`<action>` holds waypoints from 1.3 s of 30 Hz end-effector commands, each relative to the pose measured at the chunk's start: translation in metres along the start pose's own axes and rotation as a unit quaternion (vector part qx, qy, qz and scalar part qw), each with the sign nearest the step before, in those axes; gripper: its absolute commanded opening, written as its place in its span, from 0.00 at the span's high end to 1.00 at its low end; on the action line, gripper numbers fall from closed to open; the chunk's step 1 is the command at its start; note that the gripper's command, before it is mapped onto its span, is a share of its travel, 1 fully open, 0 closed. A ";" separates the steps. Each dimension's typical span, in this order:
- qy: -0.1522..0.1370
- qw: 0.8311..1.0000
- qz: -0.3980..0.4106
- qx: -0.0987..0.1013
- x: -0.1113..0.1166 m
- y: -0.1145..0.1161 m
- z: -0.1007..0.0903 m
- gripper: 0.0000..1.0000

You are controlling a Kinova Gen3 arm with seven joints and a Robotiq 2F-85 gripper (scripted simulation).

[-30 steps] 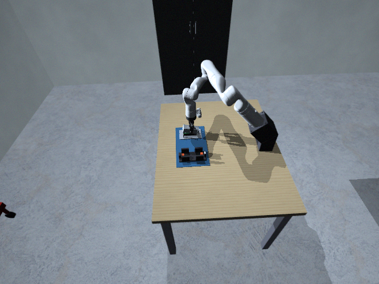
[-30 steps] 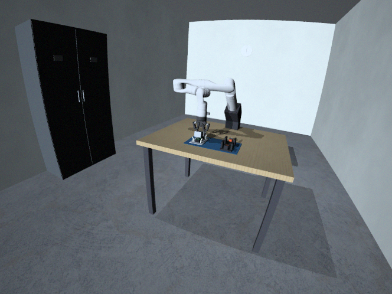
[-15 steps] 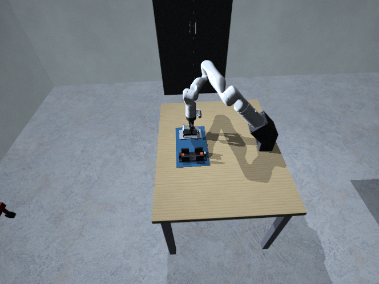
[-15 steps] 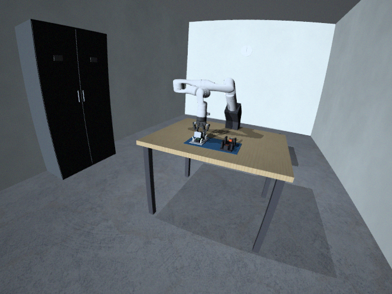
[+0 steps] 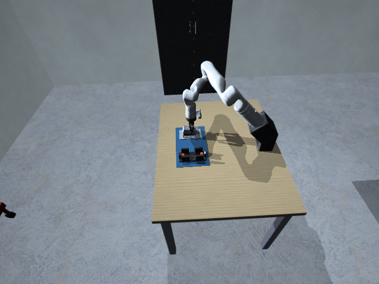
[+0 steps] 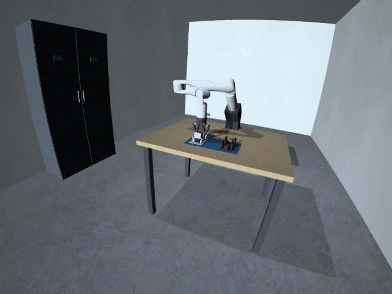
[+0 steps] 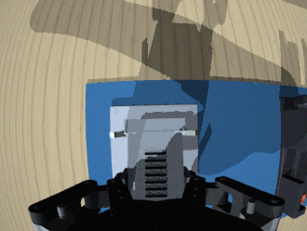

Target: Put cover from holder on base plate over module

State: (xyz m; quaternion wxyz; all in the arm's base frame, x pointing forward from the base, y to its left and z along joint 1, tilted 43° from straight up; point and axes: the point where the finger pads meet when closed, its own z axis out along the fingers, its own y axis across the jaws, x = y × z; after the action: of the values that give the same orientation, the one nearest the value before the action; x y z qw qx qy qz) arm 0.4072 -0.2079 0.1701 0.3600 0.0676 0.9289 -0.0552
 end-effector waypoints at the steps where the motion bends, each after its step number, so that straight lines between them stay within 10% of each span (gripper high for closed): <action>1: 0.000 1.000 0.000 0.001 0.000 0.000 -0.001 1.00; 39: 0.000 1.000 0.000 0.000 0.000 0.000 0.006 1.00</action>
State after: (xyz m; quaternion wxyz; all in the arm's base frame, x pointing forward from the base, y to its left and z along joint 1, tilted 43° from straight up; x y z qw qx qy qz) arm 0.4104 -0.2088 0.1675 0.3611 0.0669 0.9284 -0.0561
